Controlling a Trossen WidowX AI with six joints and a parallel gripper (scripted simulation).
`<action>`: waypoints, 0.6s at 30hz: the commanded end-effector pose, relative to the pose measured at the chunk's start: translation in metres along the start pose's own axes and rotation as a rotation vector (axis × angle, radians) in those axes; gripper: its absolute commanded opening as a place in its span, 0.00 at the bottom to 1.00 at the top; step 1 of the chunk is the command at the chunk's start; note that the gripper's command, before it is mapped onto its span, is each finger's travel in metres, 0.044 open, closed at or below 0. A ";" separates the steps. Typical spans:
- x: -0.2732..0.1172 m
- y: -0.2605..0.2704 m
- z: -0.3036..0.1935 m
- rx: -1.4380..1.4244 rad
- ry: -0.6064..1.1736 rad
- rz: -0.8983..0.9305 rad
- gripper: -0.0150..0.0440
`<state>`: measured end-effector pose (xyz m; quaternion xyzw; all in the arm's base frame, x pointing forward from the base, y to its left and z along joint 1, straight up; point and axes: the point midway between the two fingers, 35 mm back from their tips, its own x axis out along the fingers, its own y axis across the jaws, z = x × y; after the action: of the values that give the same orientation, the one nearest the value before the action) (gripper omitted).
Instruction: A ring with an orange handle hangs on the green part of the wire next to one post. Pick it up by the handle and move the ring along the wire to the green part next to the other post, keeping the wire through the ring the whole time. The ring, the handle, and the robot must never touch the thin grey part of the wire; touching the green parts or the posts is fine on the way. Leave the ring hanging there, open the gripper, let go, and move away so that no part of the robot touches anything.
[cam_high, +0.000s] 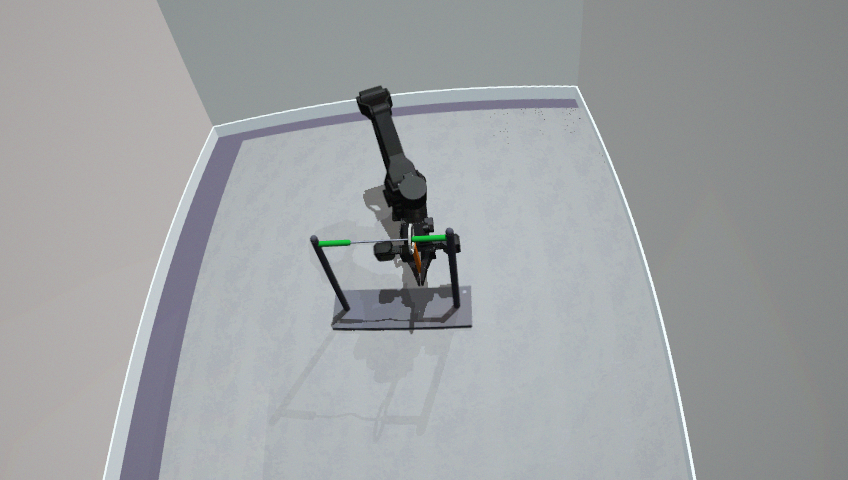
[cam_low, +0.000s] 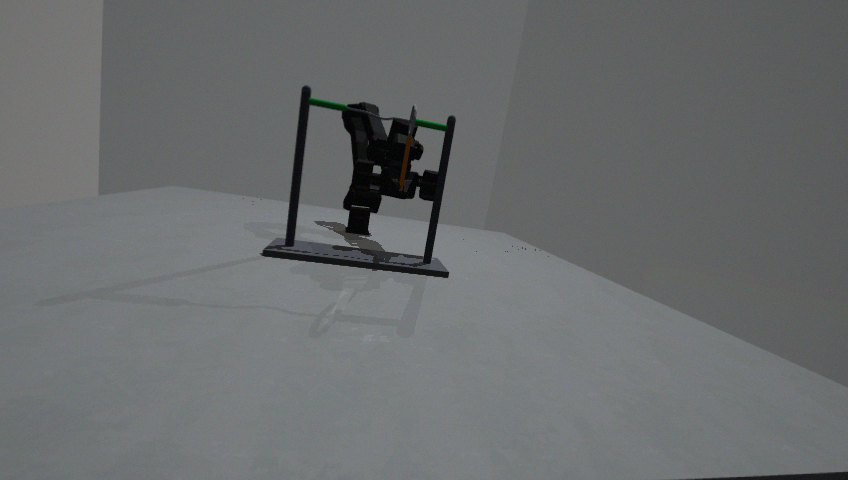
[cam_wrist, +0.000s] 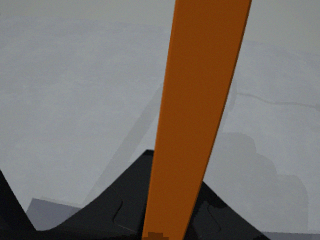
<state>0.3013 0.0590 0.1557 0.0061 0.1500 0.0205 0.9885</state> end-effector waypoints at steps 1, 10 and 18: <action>0.001 0.003 -0.001 -0.003 0.002 0.002 0.00; 0.002 0.012 -0.001 -0.003 0.000 0.011 0.00; 0.002 0.020 -0.001 -0.003 -0.002 0.020 0.00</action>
<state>0.3019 0.0768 0.1560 0.0052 0.1475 0.0304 0.9886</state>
